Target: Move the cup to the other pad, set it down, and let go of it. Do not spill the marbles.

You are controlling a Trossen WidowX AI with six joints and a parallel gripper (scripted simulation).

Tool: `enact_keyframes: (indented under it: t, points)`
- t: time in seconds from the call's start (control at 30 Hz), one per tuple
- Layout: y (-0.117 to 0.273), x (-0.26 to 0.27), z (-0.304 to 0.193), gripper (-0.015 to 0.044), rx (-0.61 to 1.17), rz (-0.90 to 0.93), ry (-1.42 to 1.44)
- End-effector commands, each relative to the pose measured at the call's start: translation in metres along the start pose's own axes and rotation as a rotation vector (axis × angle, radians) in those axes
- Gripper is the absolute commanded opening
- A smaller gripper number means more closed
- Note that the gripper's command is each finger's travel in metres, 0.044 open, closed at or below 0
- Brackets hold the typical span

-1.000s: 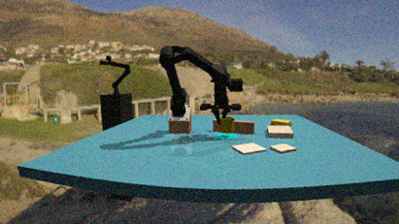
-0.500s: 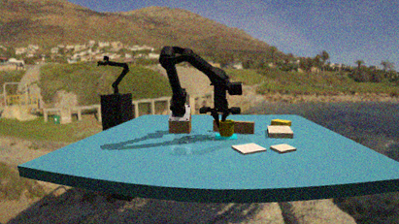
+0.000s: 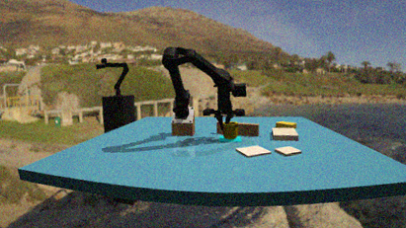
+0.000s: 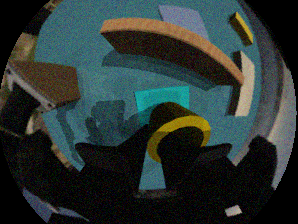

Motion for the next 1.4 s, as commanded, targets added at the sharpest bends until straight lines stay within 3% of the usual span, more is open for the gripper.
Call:
enact_keyframes:
  t: [0.0, 1.37]
  points:
    - [0.0, 0.0, 0.0, 0.0131, 0.0, 0.0, -0.001]
    - [0.037, -0.001, 0.003, 0.0147, -0.002, 0.005, 0.005]
Point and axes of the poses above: the point midway between the two fingers, 35 mm back from their tips, its own y axis back along the fingers, its own x axis across the jaws, z = x × y, the point moved 7 cm from there along y, back along the fingers, and after that the axes turned 9 degrees about y, right-handed, at the moved point
